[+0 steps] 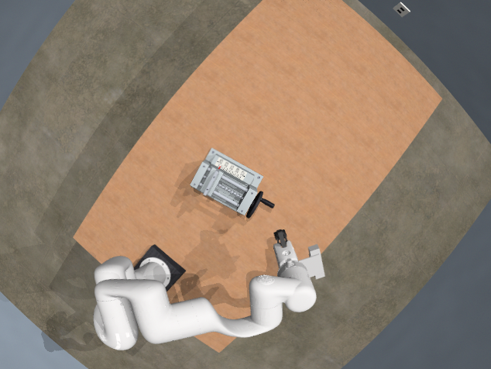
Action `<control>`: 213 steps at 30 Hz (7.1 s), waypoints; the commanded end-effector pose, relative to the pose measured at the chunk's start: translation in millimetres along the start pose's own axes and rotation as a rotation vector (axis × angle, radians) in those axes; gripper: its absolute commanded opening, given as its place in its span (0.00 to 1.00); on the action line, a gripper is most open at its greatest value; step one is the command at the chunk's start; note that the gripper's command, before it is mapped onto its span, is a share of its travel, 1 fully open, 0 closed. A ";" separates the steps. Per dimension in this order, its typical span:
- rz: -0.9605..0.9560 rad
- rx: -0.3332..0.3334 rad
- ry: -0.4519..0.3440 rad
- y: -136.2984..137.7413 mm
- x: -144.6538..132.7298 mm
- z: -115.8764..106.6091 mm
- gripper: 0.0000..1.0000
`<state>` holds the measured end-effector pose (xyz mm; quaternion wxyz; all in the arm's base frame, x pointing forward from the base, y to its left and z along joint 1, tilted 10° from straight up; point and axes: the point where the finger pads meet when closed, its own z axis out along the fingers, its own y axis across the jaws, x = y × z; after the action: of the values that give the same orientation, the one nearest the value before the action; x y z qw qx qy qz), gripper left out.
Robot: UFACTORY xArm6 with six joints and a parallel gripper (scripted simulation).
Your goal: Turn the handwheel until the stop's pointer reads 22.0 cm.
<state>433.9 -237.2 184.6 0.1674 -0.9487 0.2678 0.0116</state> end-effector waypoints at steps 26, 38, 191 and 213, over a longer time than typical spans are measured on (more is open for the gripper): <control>0.694 -0.140 0.064 -68.9 -1.2 56.7 1.00; 0.800 -0.154 0.086 -80.3 -3.1 65.8 1.00; 0.800 -0.151 0.084 -228.2 -153.0 141.0 0.57; 0.800 -0.151 0.084 -97.7 -24.5 116.7 0.57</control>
<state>457.3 -72.0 113.2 0.0669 -0.7783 0.6218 0.0561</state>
